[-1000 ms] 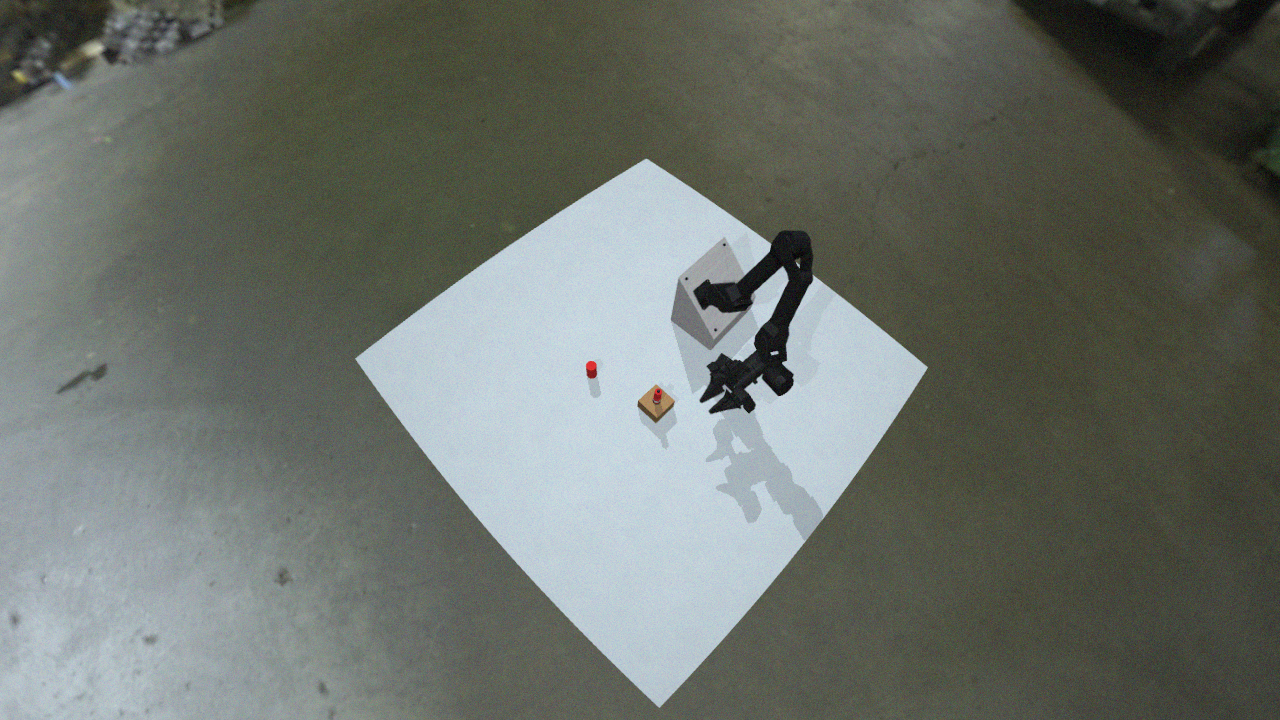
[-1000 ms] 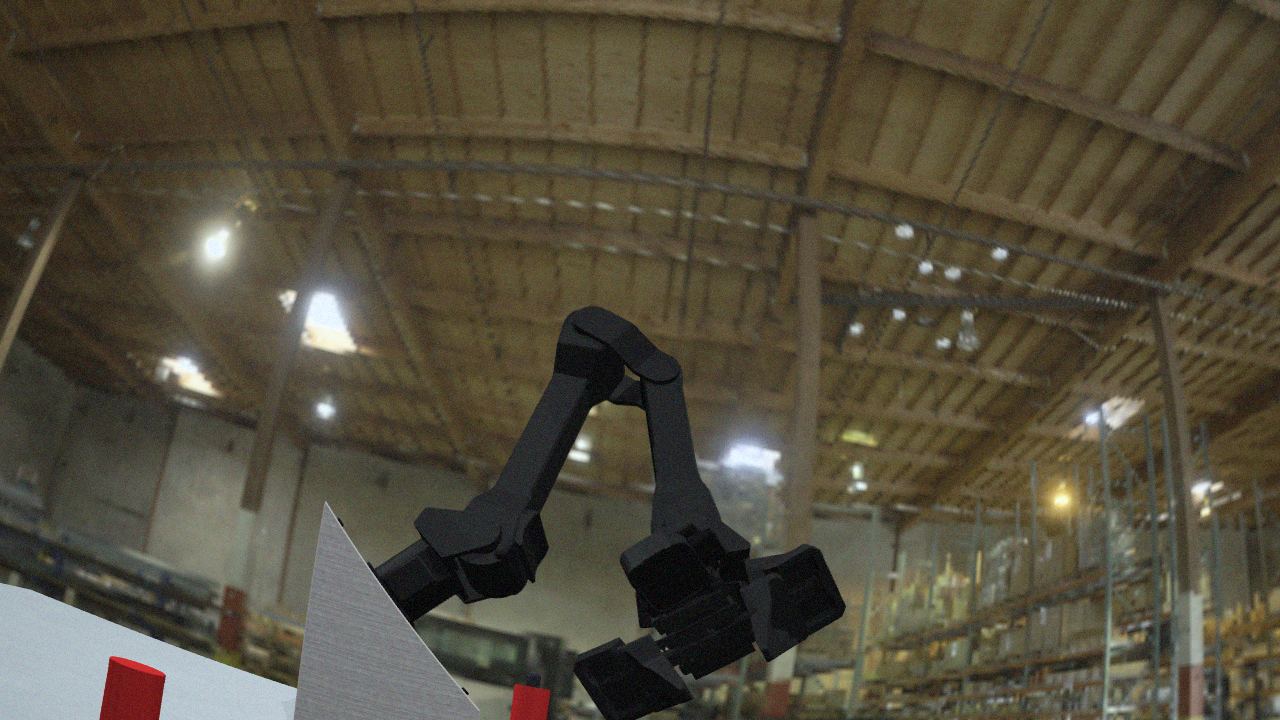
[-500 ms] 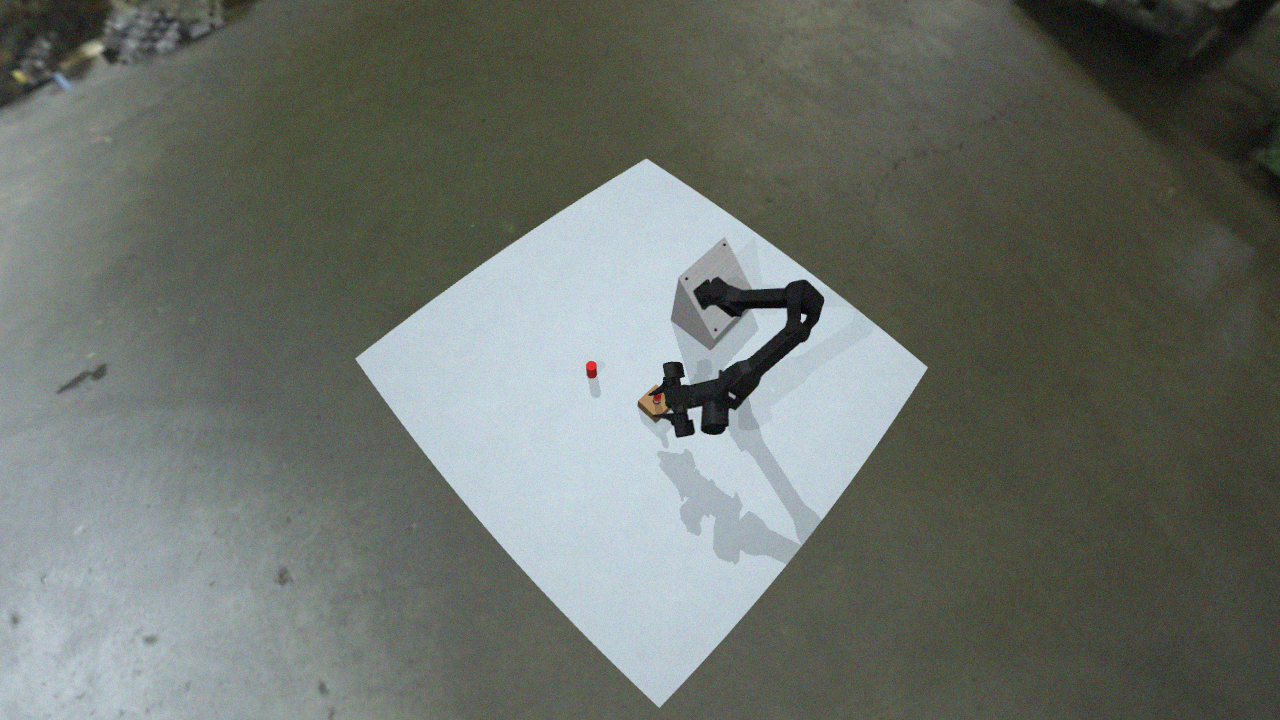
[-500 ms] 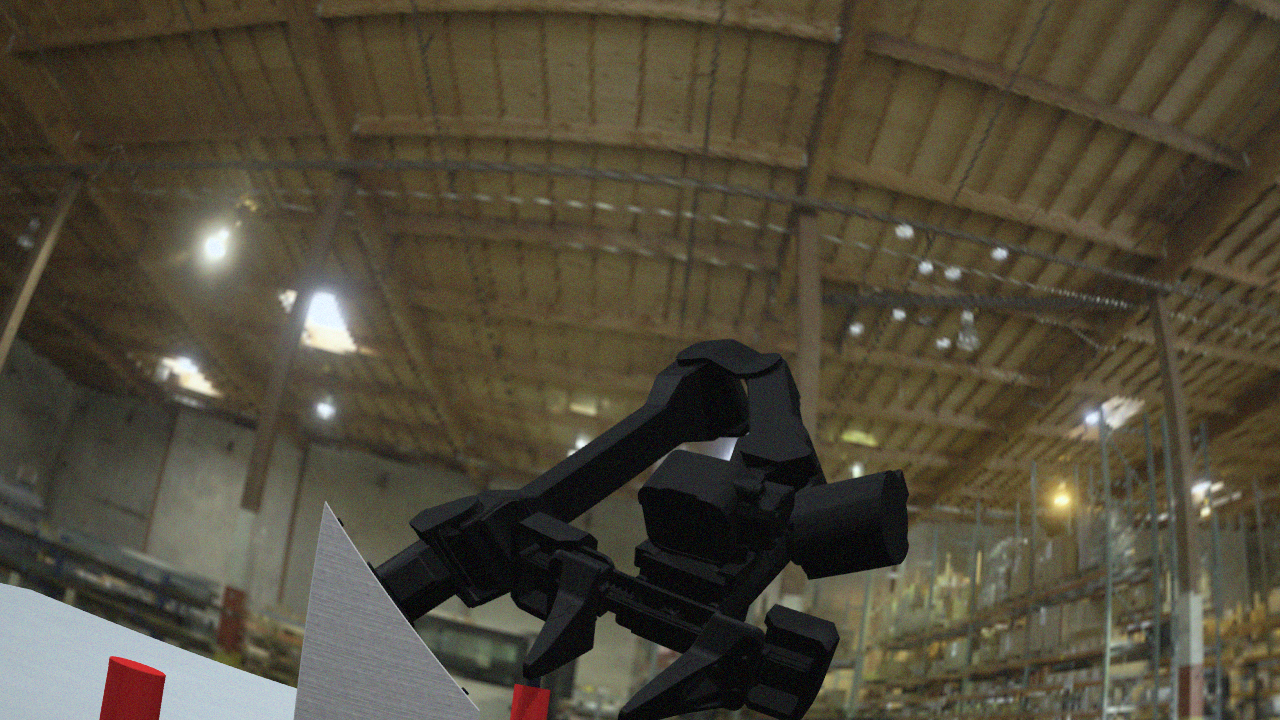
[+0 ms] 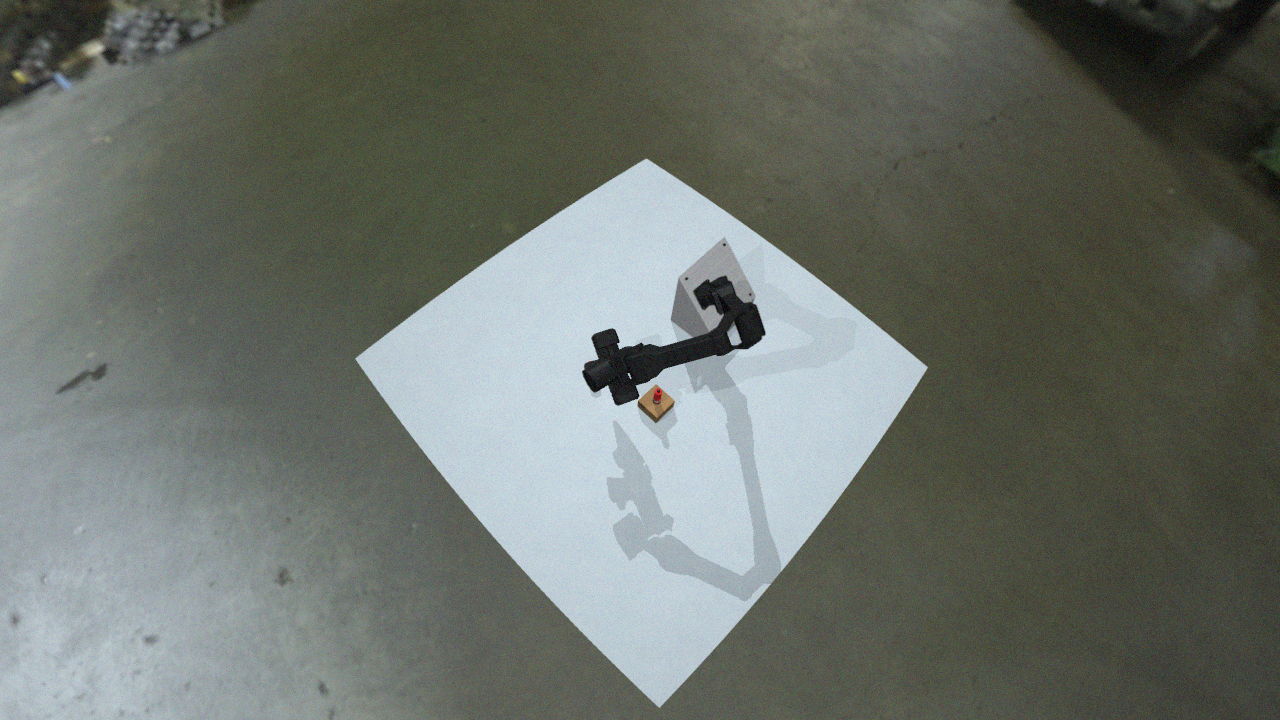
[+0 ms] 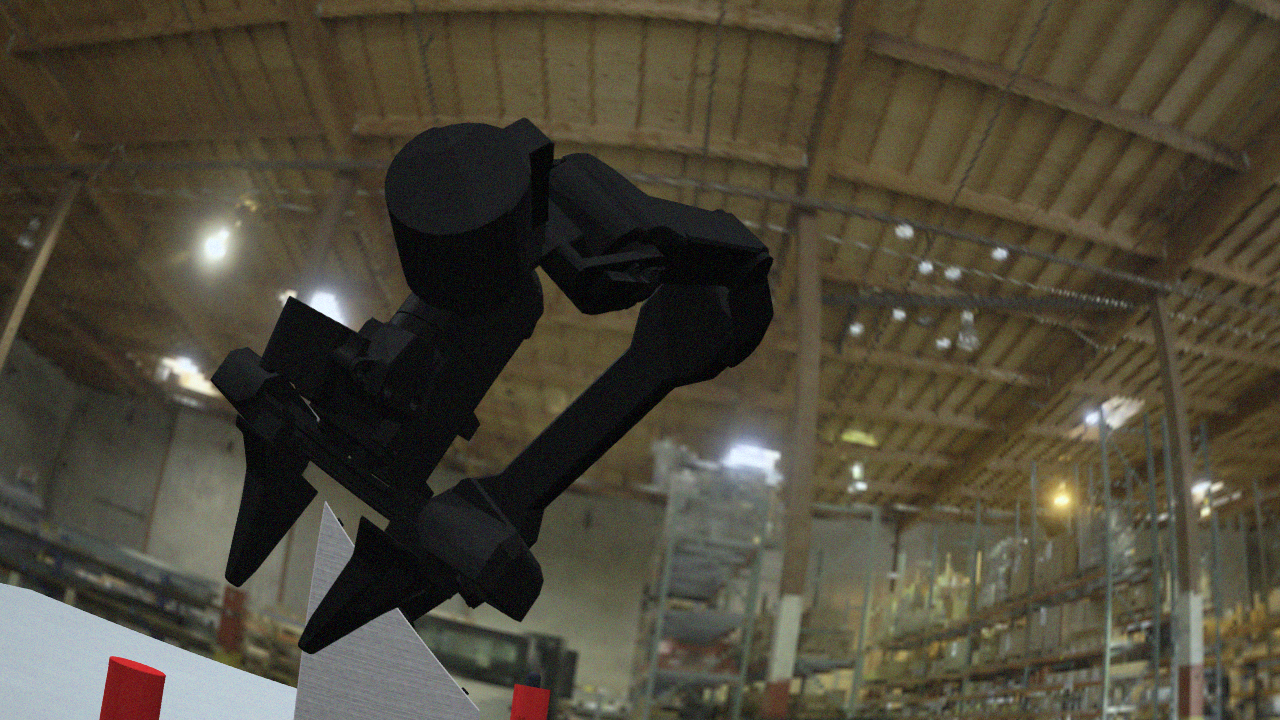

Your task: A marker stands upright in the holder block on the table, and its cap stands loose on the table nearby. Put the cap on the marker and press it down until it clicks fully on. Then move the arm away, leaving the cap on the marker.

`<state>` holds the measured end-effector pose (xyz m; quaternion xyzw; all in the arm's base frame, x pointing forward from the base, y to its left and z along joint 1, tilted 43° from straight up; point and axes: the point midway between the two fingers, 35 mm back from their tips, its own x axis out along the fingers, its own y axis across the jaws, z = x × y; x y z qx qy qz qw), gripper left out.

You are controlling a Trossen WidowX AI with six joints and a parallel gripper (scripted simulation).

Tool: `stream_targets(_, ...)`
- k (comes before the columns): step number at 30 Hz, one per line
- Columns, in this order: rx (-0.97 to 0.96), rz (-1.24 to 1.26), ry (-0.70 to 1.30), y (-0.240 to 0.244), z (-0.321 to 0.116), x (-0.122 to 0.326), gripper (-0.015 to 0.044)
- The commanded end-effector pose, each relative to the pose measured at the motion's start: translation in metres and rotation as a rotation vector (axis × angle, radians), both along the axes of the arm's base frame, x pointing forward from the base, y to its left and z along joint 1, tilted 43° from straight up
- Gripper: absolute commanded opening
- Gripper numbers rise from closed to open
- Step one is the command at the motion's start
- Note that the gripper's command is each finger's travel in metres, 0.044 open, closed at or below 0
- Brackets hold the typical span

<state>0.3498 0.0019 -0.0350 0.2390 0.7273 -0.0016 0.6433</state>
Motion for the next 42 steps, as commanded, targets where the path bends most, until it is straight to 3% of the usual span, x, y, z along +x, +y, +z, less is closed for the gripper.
stream_targets(1,0.301,0.025,-0.018,-0.053,-0.027,0.001,0.0250)
stream_targets(4,0.393,0.015,-0.061,-0.071,-0.034,0.001,0.0250)
stream_targets(13,0.394,0.014,-0.062,-0.073,-0.036,0.000,0.0250)
stream_targets(18,0.396,0.014,-0.062,-0.049,-0.061,0.000,0.0250)
stream_targets(42,0.396,0.014,-0.062,-0.025,-0.085,0.001,0.0250)
